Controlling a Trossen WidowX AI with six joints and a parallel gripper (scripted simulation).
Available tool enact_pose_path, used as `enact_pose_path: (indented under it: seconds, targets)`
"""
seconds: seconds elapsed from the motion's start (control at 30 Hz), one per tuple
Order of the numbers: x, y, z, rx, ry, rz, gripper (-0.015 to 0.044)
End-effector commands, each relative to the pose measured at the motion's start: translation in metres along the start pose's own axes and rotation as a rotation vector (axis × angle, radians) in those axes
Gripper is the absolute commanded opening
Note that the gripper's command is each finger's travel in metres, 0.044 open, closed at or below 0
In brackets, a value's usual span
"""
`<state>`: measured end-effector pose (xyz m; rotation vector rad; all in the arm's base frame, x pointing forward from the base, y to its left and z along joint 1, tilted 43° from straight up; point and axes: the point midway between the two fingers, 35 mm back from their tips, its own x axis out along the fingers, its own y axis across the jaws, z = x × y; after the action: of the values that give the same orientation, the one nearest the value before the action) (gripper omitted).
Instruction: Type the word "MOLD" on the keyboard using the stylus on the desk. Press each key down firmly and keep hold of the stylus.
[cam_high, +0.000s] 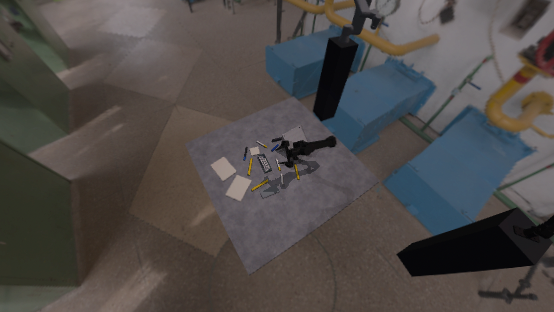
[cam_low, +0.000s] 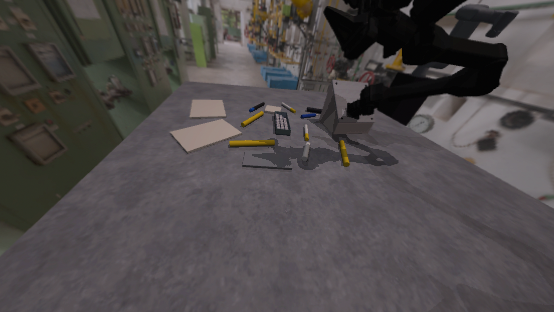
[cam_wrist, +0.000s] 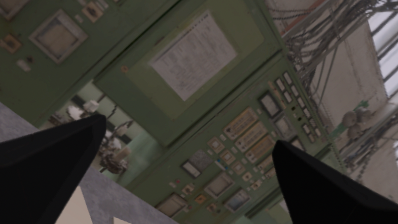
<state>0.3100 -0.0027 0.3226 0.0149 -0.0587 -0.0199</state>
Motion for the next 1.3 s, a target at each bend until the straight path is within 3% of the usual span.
enact_pose_path:
  seconds: [0.0, 0.27, 0.53, 0.9, 1.27]
  targets:
    - [0.002, 0.001, -0.002, -0.001, 0.011, 0.004, 0.0414]
    - [0.045, 0.028, -0.112, -0.003, 0.507, 0.198, 0.0204]
    - [0.039, 0.056, -0.225, 0.120, 1.031, 0.405, 0.0000]
    - [-0.018, 0.089, -0.329, 0.504, 1.671, 0.603, 0.0000]
    - [-0.021, 0.091, -0.333, 0.534, 1.706, 0.609, 0.0000]
